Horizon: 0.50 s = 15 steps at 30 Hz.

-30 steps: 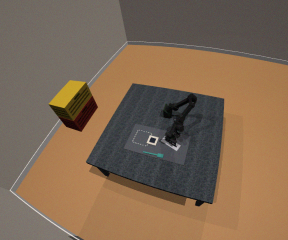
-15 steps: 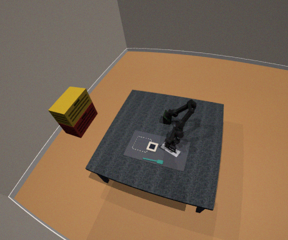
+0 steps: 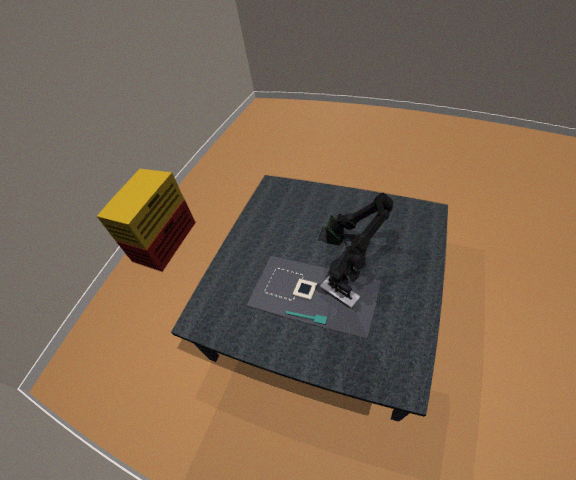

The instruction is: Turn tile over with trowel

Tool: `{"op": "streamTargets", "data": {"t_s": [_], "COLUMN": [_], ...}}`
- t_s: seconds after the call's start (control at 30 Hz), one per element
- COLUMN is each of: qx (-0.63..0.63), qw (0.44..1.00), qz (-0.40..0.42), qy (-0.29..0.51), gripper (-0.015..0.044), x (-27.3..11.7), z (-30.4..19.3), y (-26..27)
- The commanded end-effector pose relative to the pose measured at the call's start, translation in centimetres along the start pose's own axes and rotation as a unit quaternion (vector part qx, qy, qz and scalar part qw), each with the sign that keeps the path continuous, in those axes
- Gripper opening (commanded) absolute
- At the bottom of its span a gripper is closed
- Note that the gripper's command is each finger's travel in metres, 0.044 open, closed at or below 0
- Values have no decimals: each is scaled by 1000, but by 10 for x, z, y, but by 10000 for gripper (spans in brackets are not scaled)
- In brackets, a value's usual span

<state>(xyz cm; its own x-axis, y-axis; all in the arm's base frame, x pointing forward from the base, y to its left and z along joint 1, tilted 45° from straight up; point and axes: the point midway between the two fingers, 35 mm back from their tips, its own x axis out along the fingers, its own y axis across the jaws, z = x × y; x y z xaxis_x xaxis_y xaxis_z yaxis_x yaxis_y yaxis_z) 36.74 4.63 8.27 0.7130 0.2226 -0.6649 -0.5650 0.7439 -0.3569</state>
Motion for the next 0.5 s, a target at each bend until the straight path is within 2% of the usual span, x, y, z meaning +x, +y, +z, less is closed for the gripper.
{"op": "streamTargets", "data": {"t_s": [0.0,0.47], "qx": [-3,-4], "qw": [1000,1000], "qz": [-14,-13], "qy": [-11,-17], "gripper": [0,0], "x": [-19,-22], "z": [7,6], "y": [-23,-28]}}
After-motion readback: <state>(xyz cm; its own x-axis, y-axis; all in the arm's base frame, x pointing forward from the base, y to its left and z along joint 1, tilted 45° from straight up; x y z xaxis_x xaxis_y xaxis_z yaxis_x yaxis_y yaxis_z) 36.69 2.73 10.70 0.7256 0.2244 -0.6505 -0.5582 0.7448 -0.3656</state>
